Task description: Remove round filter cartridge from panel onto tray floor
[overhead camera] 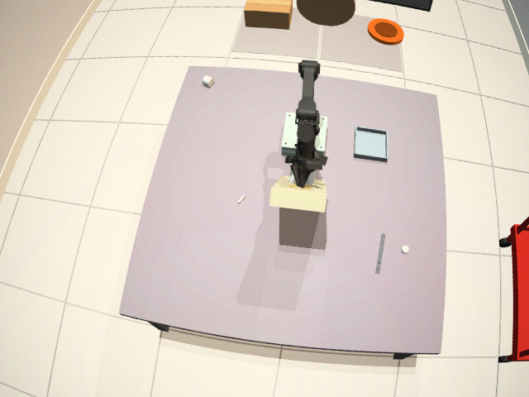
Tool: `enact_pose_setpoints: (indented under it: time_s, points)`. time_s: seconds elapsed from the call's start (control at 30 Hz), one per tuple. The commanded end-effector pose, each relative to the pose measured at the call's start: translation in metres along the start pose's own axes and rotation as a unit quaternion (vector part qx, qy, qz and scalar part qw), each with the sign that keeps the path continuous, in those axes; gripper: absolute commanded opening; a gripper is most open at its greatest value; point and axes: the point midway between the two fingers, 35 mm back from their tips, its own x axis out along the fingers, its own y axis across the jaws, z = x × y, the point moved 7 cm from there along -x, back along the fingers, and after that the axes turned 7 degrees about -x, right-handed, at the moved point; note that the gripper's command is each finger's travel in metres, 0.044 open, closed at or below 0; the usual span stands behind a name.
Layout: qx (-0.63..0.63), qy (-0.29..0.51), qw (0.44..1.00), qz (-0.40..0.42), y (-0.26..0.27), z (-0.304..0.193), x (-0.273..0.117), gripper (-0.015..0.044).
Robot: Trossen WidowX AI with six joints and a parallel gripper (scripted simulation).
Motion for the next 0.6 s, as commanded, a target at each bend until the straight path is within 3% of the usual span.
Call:
enact_pose_setpoints:
  time_s: [0.0,0.57]
  points:
    - [-0.002,-0.001,1.000,0.000,0.0008,0.0007,0.0045,0.0115]
    - [-0.003,-0.002,1.000,0.000,0.0011,0.0010,0.0111,0.0115]
